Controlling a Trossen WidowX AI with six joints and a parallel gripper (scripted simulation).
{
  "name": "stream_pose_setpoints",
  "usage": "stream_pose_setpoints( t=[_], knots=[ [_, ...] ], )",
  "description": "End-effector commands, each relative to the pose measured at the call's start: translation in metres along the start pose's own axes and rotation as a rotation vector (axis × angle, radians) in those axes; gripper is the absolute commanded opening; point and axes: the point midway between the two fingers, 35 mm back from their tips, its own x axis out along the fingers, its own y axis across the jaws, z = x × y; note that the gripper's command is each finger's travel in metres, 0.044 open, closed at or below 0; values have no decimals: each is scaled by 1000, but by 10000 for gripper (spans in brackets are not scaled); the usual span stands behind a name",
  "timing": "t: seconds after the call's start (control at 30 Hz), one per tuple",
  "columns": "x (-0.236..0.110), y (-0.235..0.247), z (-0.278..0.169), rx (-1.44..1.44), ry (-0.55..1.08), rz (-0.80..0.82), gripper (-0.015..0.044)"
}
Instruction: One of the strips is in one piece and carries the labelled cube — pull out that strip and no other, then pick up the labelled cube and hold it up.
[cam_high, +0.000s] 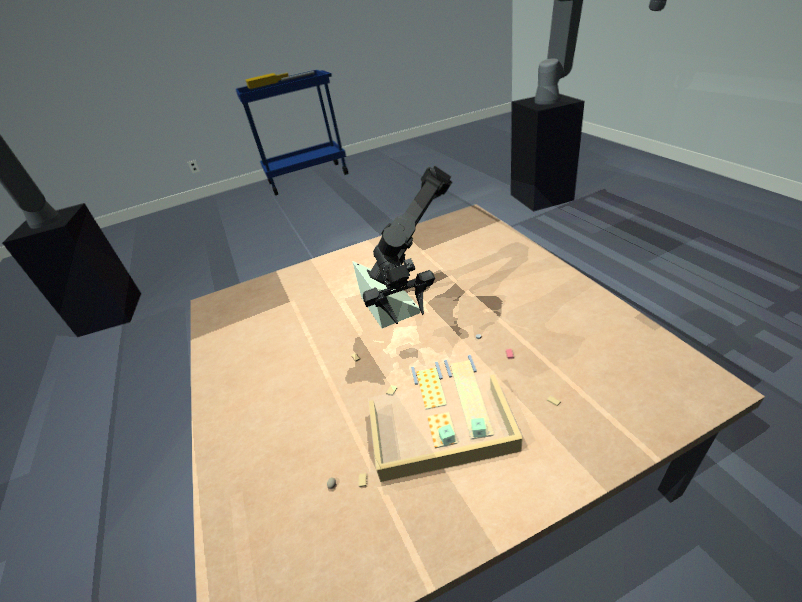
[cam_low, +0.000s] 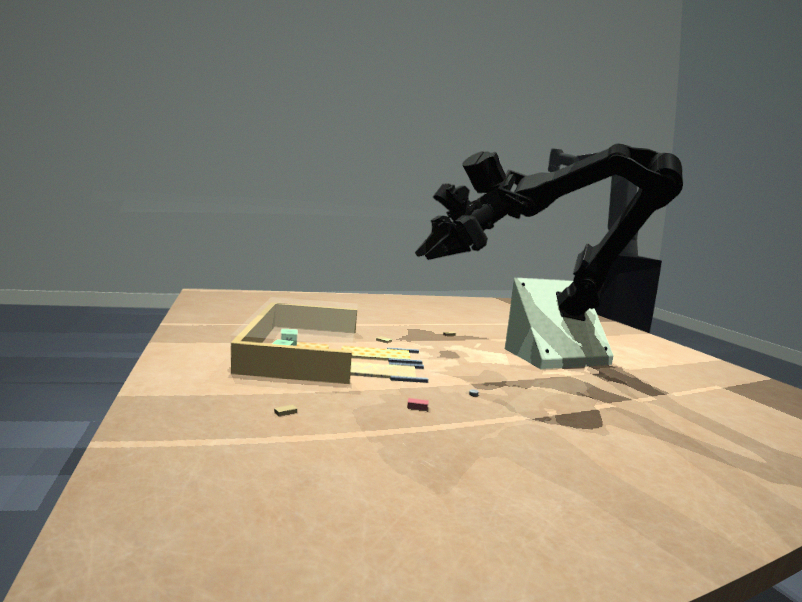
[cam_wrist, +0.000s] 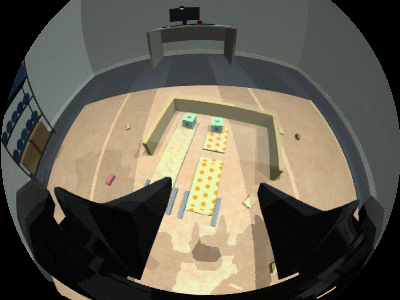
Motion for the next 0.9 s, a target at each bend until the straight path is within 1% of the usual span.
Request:
stream_pose_setpoints(
  t=[0.0,0.3,0.47,0.63,0.7,0.87],
  knots=[
    [23,10,7,22,110,6,243],
    [84,52,2,110,466,-18,6],
    [109,83,-13,139,670,-53,0],
    [124,112,-33,167,864,-103,0],
    [125,116,-36,170,890,-110,0],
    [127,112,-35,169,890,-110,0]
  ],
)
